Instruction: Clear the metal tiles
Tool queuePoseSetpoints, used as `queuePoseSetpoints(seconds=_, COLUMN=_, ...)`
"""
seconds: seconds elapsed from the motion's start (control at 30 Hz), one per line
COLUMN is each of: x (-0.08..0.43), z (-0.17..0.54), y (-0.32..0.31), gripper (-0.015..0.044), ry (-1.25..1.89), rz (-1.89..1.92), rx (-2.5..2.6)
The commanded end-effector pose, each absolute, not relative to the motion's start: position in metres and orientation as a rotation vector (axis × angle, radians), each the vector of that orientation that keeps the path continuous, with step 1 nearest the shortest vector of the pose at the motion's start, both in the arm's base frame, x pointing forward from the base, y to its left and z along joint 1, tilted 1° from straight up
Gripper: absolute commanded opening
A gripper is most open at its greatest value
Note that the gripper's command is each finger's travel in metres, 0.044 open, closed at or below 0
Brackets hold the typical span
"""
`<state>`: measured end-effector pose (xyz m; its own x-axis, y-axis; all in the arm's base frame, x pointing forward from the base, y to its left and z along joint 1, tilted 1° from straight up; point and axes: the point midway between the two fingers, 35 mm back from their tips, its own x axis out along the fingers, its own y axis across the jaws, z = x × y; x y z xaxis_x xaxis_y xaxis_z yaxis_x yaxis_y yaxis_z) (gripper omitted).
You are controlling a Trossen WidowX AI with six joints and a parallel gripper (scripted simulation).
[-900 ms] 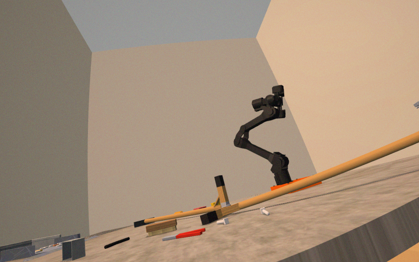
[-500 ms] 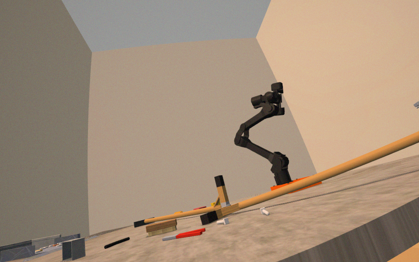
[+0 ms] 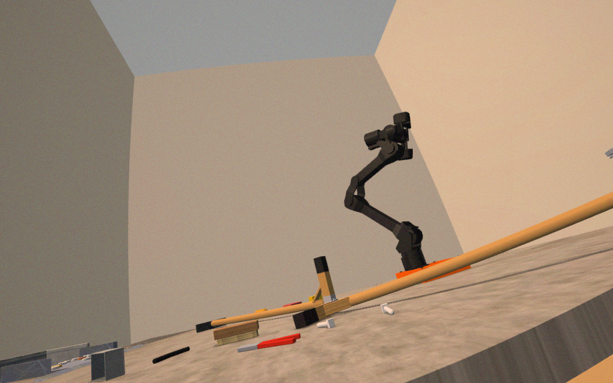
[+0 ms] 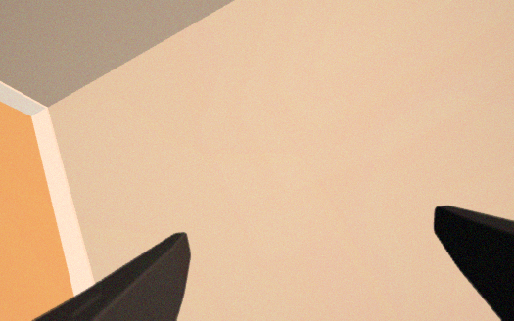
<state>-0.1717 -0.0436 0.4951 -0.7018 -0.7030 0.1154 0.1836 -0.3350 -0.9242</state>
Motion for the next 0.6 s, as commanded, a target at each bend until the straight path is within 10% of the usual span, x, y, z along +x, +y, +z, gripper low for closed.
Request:
queuePoseSetpoints(seconds=0.0, x=-0.171, z=0.508, y=-0.044, gripper=0.044, ry=1.336, rz=-2.072, rx=-0.692)
queuePoseSetpoints(seconds=0.57, x=-0.169, z=0.549, y=-0.046, gripper=0.044, ry=1.335, rz=-2.072, rx=-0.692)
